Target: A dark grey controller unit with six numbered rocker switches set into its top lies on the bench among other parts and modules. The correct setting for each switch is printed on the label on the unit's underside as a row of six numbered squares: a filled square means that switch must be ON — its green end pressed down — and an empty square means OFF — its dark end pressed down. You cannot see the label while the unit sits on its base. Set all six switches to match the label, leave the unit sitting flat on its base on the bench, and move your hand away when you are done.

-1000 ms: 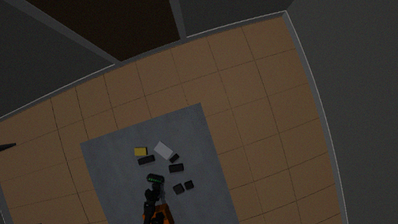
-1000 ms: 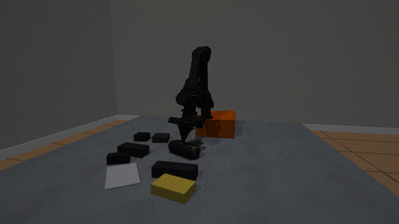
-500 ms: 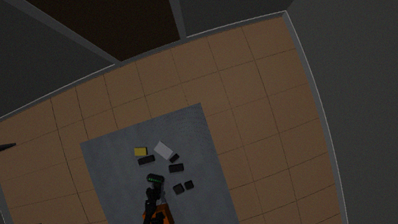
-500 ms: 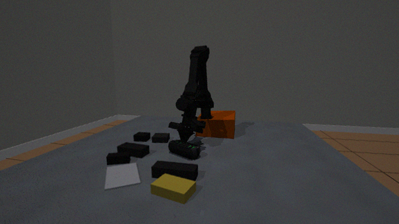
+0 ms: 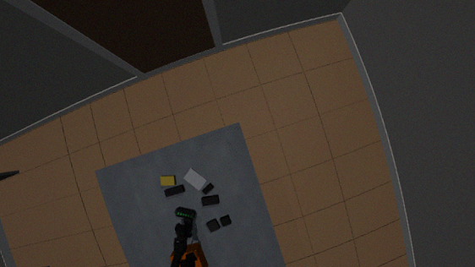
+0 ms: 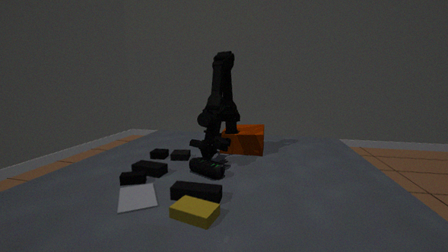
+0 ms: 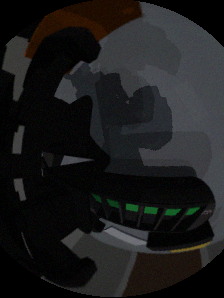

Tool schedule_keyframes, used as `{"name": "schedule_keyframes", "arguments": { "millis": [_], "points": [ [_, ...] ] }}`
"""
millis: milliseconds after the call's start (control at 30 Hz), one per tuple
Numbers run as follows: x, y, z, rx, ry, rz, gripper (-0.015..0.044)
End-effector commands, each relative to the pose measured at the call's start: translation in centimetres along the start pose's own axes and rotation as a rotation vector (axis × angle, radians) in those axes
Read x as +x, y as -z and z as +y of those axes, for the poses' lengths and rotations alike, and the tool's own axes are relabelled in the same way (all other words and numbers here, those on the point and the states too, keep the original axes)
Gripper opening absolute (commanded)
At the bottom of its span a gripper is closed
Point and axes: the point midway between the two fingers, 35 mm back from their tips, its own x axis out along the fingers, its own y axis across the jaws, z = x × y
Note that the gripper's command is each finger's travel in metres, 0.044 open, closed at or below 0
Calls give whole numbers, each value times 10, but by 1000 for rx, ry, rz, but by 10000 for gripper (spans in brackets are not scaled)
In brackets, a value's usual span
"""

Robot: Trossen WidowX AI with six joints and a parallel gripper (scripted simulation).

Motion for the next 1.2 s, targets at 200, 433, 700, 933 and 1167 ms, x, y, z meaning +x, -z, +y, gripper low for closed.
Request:
{"name": "schedule_keyframes", "arguments": {
  "millis": [200, 433, 700, 933, 1167],
  "points": [
    [3, 0, -3, -5, -4, -1, 0],
    [3, 0, -6, -5, -4, -1, 0],
    [4, 0, -9, -5, -4, 0, 0],
    [6, 0, -14, -5, -3, 0, 0],
    [8, 1, -21, -5, -3, 0, 0]
  ]
}}
